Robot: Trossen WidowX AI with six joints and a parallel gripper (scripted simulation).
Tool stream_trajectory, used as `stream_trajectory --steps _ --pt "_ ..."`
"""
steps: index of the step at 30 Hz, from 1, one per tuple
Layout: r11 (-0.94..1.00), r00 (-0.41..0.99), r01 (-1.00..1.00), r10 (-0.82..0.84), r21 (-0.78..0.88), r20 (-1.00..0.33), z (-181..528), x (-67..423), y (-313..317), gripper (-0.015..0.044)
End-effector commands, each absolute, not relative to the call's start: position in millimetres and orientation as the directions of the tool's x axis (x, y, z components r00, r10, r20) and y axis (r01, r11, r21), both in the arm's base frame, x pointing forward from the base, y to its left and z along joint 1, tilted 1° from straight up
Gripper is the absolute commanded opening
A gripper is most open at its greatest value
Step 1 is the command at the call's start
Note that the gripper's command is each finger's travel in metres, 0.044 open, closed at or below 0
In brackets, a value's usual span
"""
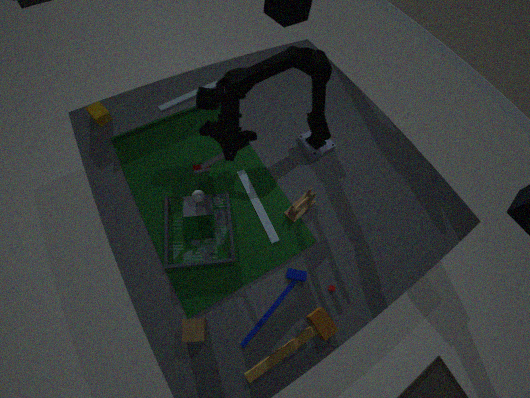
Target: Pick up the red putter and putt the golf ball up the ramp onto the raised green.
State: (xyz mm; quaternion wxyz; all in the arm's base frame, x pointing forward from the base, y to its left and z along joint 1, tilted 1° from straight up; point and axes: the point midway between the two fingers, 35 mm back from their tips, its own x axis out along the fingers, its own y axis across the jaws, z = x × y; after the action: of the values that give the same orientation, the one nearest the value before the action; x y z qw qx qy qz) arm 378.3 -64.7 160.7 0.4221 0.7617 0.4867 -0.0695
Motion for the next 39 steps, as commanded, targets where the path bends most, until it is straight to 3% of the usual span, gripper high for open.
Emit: stream_trajectory --steps 1,8,39 --pt "-0.168 0.526 0.790 0.680 0.590 -0.511 181.9 382.0 -59.9 0.0000" --pt "-0.169 0.526 0.790 0.680 0.590 -0.510 216.3 384.5 -49.9 0.0000" --pt "-0.167 0.523 0.790 0.684 0.590 -0.509 208.3 384.5 -51.1 0.0000"
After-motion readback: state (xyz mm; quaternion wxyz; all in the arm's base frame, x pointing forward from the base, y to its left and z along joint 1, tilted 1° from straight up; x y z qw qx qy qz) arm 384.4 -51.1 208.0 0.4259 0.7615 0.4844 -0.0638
